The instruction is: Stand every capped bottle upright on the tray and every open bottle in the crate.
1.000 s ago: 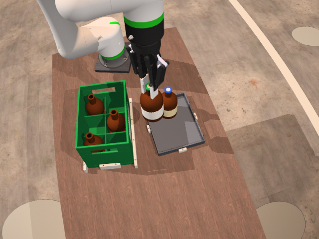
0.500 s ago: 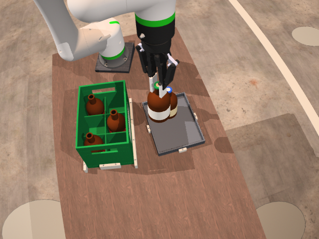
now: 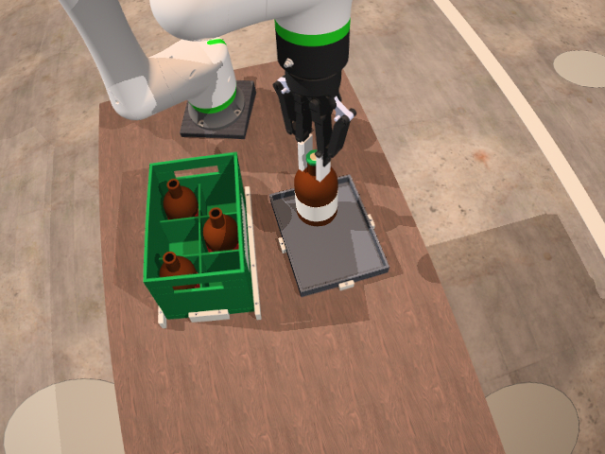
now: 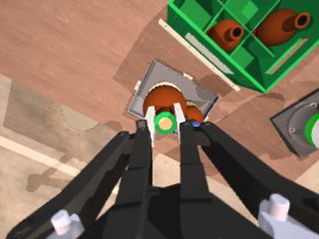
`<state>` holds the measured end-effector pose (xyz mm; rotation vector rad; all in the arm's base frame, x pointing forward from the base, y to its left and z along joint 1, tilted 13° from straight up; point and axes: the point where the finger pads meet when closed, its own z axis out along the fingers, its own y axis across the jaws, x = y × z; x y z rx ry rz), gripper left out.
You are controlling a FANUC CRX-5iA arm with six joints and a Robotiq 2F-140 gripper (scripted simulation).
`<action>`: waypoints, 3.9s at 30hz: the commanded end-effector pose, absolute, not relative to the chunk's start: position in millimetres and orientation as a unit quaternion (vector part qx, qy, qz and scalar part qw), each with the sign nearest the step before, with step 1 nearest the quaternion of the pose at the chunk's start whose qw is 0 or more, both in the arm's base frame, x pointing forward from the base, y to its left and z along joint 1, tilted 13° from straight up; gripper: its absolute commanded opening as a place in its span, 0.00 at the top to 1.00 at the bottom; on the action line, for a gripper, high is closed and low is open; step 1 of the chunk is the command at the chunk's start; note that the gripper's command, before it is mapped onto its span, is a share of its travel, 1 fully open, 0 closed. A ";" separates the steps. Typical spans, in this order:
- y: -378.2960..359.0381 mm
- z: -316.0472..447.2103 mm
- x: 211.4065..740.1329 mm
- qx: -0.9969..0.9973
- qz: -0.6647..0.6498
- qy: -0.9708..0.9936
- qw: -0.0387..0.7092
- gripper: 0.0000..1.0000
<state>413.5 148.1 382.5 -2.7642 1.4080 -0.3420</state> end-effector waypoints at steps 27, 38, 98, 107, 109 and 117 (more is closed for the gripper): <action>185.4 380.1 415.8 -0.886 -0.110 0.451 0.010 1.00; 189.3 375.7 415.9 -0.886 -0.110 0.451 0.010 1.00; 180.6 276.8 438.0 -0.886 -0.110 0.451 0.010 1.00; 179.7 265.1 440.3 -0.886 -0.110 0.451 0.010 1.00; 179.5 261.1 441.1 -0.886 -0.110 0.451 0.010 1.00; 178.5 245.5 444.1 -0.886 -0.110 0.451 0.010 1.00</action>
